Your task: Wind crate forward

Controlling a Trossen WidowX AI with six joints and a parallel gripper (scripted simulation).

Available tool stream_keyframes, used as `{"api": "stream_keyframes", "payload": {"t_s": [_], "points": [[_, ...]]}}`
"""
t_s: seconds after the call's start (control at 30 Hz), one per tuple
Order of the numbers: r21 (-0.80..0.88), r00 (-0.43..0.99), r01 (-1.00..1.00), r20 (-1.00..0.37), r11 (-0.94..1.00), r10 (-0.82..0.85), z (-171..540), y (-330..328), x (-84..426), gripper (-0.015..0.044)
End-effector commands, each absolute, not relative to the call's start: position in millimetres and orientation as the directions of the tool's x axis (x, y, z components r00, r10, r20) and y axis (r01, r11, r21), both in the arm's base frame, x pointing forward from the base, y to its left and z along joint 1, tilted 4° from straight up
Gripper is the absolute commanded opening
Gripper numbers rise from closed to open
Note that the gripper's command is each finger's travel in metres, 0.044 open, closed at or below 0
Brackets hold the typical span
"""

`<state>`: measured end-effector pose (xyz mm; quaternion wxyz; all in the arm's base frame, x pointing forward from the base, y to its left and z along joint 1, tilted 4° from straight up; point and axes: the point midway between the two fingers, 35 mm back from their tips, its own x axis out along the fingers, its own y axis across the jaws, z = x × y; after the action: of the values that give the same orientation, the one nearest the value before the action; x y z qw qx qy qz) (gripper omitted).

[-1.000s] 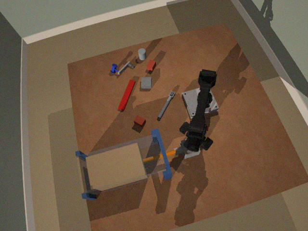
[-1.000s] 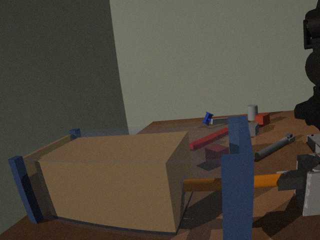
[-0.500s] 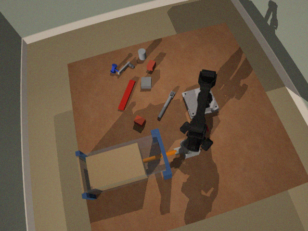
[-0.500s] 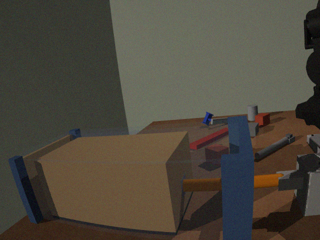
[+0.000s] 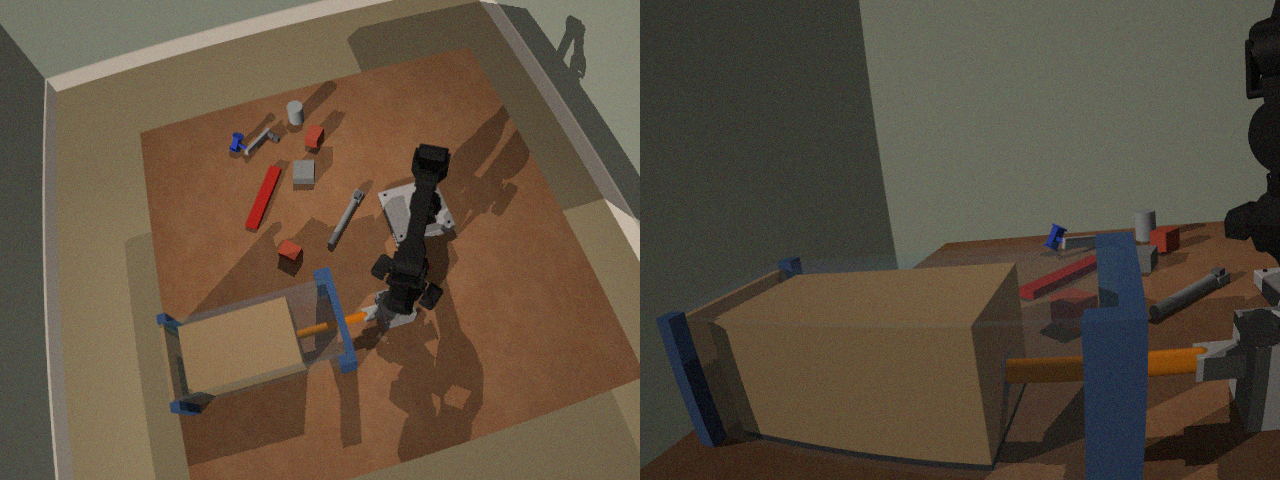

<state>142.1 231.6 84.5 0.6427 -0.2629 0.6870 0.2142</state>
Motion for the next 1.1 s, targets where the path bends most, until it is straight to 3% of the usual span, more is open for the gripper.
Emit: {"api": "stream_keyframes", "payload": {"t_s": [0.0, 1.07], "points": [[-0.045, -0.037, -0.664, -0.995, 0.746, -0.093, 80.6, 230.3, 143.6, 0.0000], [-0.045, -0.042, -0.579, -0.996, 0.814, -0.084, 80.3, 234.0, 140.6, 0.0000]]}}
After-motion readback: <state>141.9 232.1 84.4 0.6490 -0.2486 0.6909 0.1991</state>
